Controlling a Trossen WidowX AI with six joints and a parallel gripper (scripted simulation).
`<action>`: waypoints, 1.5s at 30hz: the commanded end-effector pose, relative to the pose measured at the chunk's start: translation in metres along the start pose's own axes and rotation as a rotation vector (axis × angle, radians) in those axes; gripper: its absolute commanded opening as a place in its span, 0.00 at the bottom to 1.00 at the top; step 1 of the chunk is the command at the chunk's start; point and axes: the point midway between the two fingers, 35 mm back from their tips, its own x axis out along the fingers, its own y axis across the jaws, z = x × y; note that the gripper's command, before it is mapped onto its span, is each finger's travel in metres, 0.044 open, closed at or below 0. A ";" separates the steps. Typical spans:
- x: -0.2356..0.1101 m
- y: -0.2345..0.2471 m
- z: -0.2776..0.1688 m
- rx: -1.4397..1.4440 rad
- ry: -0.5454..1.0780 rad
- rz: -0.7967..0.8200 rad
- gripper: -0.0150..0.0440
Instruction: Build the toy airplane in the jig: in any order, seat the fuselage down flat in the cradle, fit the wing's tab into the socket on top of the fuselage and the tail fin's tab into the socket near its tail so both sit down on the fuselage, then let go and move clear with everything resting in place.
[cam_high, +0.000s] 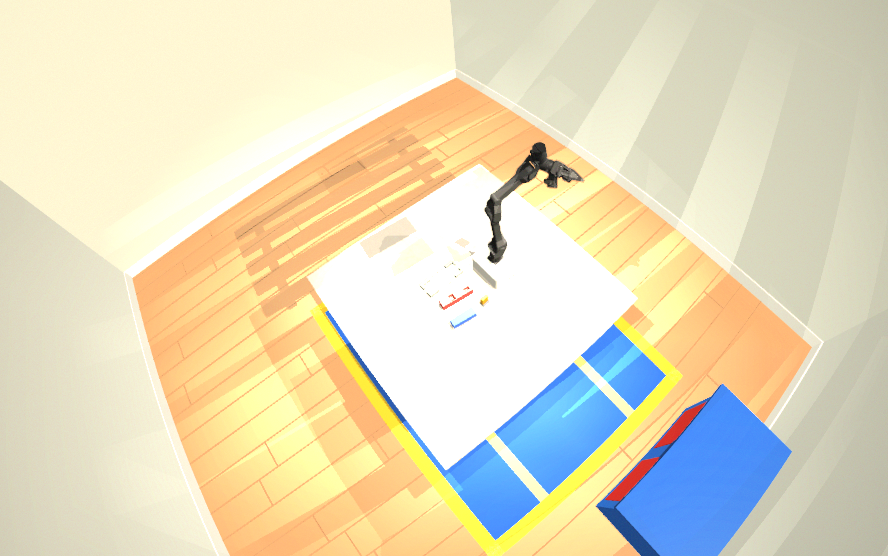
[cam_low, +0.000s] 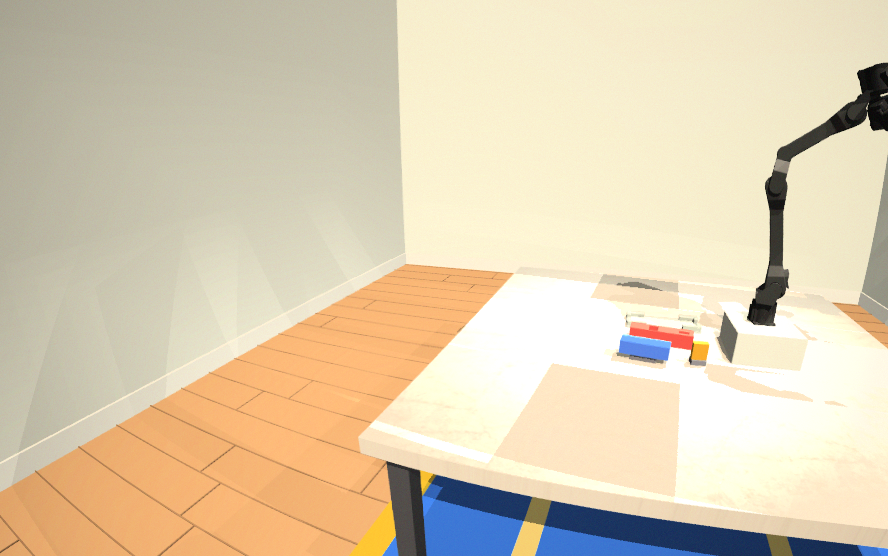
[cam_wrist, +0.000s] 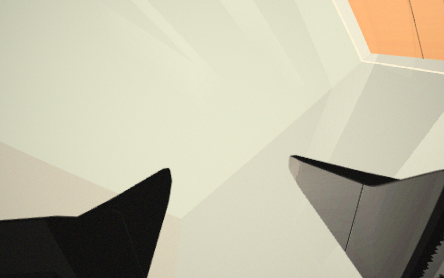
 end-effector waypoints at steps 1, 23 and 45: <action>0.000 0.000 0.000 0.000 0.000 0.000 0.98; 0.123 0.024 0.207 -0.768 -0.500 -0.050 1.00; 0.043 0.099 0.514 -1.105 -1.135 -0.667 1.00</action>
